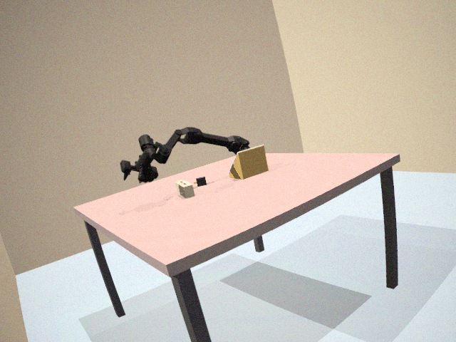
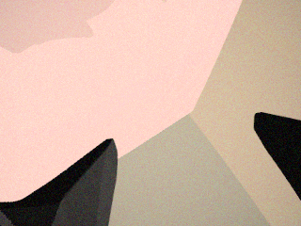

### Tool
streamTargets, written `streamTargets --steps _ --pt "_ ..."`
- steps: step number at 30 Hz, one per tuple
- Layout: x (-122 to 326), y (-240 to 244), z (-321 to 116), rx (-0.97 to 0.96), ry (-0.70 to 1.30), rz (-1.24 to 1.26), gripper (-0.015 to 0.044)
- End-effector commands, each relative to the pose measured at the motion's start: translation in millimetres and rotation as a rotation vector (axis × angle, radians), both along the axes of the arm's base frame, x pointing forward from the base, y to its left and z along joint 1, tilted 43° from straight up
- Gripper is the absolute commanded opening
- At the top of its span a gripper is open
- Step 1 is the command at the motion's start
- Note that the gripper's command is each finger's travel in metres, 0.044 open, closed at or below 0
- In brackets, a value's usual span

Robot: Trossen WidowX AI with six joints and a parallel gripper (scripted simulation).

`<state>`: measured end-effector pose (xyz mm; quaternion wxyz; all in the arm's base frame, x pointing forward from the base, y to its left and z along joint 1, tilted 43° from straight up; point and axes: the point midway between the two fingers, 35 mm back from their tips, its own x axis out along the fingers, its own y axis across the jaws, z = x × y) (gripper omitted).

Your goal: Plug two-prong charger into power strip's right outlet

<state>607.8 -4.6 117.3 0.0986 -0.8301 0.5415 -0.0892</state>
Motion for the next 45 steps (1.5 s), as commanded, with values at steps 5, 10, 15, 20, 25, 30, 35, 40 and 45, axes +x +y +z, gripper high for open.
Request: streamTargets --steps 5,10,15,20,25,30,35,40,45 --pt "1 0 3 0.021 -0.037 0.017 0.044" --pt "1 -1 6 0.055 -0.088 0.041 0.044" --pt "1 -2 9 0.093 -0.138 0.063 0.044" --pt "0 -2 10 0.135 -0.187 0.084 0.044" --pt "-2 -3 12 0.18 -0.234 0.101 0.044" --pt "-5 -5 13 0.229 -0.281 0.116 0.044" --pt "-7 -5 13 0.282 -0.324 0.131 0.044" --pt "-11 -6 12 0.338 -0.366 0.142 0.044" --pt "-15 -7 11 0.395 -0.41 0.145 0.044"
